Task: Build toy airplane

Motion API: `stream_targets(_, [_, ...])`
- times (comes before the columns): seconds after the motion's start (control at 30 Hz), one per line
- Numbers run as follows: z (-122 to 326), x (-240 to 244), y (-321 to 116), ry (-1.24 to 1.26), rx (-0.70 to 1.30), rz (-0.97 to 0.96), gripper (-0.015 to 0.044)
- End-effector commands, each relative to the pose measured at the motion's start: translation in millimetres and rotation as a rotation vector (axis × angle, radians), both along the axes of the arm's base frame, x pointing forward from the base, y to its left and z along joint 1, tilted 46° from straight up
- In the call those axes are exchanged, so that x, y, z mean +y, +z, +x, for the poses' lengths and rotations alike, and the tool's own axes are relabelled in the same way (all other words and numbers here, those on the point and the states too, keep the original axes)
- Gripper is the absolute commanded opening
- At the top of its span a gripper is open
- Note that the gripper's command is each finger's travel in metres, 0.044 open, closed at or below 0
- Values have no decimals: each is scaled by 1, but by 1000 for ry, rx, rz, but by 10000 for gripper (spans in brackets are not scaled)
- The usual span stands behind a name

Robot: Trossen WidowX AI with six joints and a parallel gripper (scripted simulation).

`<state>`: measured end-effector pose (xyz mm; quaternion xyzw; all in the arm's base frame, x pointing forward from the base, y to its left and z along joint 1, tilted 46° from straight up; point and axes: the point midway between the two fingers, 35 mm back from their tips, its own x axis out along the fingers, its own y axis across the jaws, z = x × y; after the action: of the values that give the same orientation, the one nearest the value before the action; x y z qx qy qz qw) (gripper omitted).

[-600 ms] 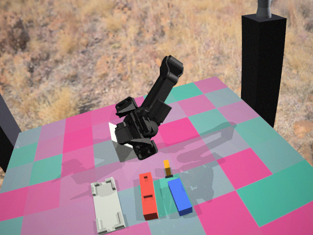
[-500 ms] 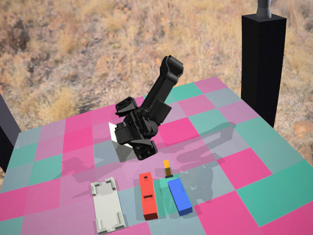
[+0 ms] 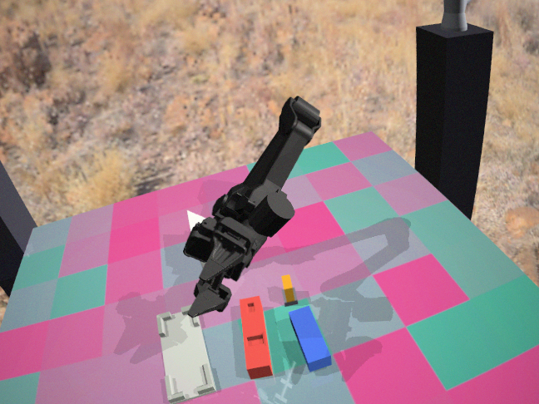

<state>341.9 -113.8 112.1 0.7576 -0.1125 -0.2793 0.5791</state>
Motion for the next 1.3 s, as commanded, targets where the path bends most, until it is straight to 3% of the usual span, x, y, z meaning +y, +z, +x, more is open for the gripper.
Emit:
stream_targets(0.0, [9,23,-80,700,767,-334,440])
stream_targets(0.4, [-13,52,-89,1389,903,-430,440])
stream_targets(0.8, [-45,85,-59,1985,634,-432,440])
stream_targets(0.97, [-63,97,-39,2144,489,-375,440])
stream_targets(1.27, [-64,98,-37,2152,478,-371,440])
